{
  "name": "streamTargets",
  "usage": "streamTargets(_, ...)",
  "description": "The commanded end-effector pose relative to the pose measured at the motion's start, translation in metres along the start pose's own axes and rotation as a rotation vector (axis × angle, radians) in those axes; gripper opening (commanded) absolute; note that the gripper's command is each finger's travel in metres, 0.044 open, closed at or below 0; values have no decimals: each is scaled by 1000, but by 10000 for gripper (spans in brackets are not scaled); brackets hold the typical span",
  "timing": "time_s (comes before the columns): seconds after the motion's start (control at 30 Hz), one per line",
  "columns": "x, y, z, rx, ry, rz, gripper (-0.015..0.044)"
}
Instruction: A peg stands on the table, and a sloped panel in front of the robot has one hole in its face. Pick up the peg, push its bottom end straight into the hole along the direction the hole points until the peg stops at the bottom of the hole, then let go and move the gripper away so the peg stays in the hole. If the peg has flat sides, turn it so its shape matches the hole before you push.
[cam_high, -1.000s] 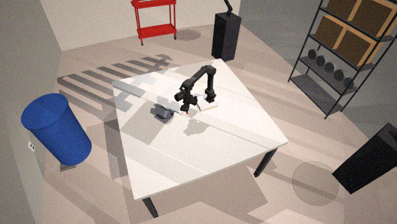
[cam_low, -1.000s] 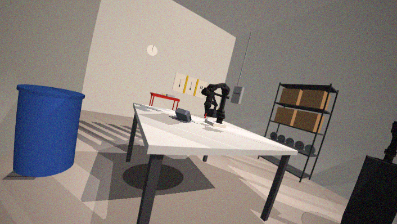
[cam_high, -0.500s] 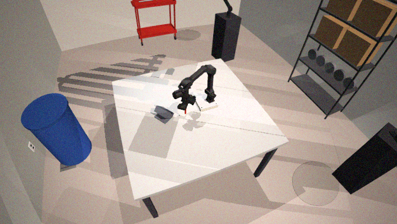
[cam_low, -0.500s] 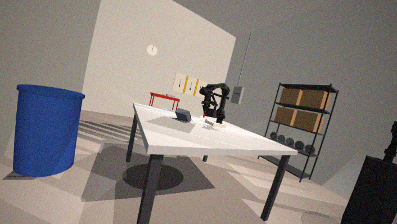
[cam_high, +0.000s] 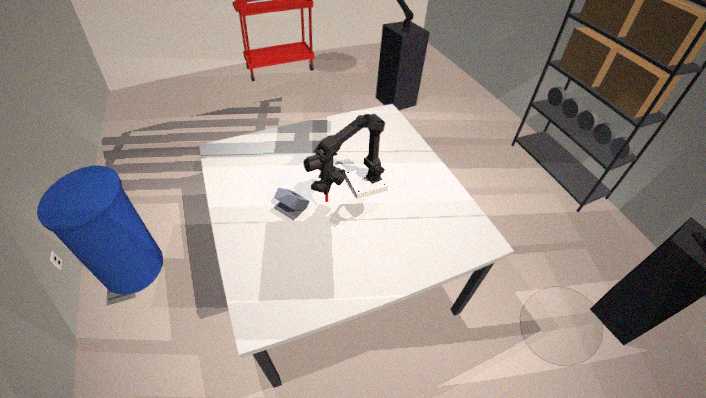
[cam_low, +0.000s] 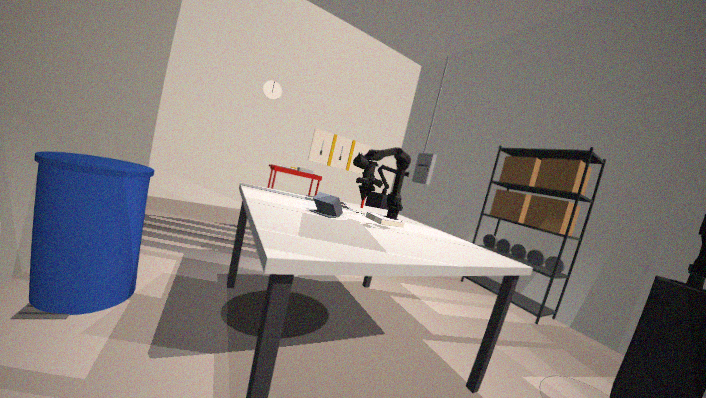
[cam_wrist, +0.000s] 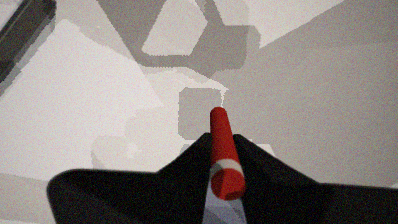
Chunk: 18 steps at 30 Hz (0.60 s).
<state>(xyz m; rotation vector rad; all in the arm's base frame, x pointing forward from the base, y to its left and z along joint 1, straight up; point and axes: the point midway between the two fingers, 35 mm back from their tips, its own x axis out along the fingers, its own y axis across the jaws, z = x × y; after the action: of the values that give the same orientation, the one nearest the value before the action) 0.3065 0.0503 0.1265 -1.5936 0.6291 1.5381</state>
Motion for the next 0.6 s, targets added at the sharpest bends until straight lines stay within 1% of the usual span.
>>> streamTargets(0.0, -1, 2, -2, 28, -5, -17, 0)
streamTargets(0.57, -4, 5, -20, 151, -19, -92, 0)
